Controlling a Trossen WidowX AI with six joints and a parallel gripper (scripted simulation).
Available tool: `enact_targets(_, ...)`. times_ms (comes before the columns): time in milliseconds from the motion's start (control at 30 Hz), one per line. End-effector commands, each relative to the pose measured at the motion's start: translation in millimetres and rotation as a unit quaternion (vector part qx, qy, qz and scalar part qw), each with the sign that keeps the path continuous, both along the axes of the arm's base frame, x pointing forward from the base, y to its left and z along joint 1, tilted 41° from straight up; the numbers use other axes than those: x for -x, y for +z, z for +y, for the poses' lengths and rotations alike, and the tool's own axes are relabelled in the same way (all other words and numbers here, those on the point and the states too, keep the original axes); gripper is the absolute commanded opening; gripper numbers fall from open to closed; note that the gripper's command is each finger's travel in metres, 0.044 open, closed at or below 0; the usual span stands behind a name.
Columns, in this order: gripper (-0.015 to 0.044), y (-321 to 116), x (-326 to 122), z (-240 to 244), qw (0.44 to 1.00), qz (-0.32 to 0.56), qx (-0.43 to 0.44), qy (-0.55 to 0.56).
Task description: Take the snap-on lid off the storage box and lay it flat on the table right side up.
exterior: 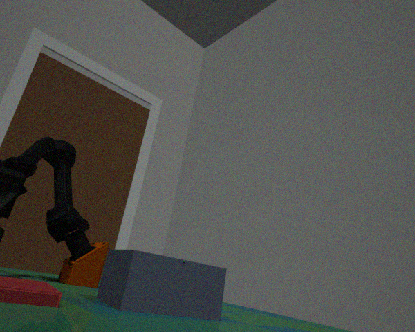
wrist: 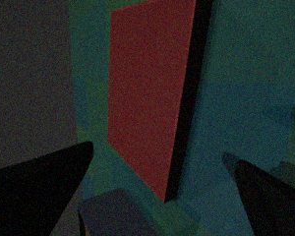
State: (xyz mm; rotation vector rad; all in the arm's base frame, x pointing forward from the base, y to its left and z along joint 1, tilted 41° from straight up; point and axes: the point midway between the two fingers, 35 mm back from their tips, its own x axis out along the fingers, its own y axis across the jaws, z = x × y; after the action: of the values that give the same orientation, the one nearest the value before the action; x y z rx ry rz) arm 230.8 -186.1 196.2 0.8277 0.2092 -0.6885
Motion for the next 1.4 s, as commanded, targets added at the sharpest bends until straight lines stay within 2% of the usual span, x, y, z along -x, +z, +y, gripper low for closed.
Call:
enact_targets(0,0.044,9,3,5,1.0,-0.003,0.0,-0.003)
enact_targets(900,0.044,44,22,40,1.0,-0.003,-0.001,-0.003)
enact_targets(1367,0.044,39,20,37,1.0,-0.003,-0.001,-0.003)
